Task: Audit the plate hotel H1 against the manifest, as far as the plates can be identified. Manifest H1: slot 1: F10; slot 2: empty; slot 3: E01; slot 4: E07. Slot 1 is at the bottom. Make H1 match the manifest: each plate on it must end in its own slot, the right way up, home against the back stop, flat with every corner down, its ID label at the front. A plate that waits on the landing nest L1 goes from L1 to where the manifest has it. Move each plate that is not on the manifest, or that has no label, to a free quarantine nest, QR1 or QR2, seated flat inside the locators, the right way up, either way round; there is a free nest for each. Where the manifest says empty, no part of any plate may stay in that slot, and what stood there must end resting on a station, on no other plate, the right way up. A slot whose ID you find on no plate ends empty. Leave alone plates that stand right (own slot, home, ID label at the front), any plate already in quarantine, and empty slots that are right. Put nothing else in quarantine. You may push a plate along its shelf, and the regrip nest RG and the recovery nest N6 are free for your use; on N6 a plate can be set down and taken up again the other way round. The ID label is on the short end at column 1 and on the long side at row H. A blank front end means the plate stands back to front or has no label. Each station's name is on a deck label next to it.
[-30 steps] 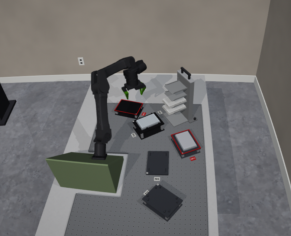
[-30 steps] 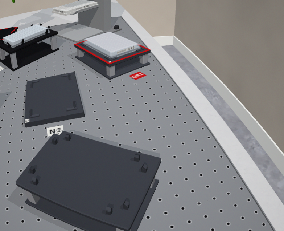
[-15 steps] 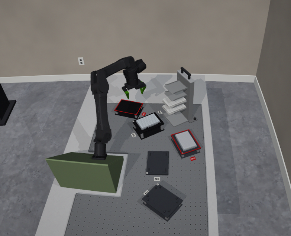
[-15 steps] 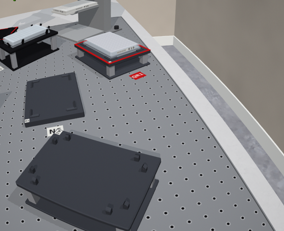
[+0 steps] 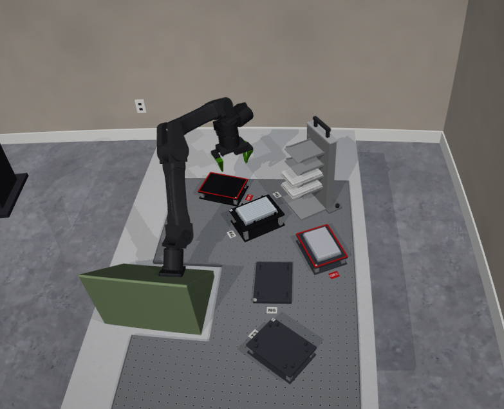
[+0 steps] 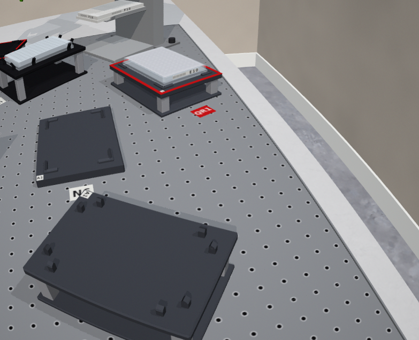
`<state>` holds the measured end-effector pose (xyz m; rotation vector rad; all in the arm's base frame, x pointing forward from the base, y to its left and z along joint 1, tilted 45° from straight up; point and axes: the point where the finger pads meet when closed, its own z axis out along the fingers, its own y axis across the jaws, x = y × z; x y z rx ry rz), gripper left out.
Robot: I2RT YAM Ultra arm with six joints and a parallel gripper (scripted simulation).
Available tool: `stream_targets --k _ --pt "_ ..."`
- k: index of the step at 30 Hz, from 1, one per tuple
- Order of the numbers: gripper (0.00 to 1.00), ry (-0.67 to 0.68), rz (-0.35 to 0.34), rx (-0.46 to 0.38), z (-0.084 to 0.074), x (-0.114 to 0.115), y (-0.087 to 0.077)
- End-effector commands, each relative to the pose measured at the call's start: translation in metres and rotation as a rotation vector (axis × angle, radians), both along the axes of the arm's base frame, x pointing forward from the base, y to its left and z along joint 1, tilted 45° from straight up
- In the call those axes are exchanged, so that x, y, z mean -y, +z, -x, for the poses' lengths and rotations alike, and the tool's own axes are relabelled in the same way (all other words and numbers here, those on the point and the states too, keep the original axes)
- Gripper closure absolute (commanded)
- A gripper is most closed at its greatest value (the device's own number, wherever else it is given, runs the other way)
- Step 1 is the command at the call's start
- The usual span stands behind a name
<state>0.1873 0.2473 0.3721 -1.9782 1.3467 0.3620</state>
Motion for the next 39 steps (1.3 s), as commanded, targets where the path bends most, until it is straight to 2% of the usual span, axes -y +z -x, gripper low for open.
stream_targets --k 1,5,39 --pt "0.00 -0.002 -0.010 0.011 0.002 0.002 0.004" --pt "0.00 -0.002 -0.010 0.011 0.002 0.002 0.004" --pt "0.00 -0.002 -0.012 0.011 -0.006 -0.032 -0.030"
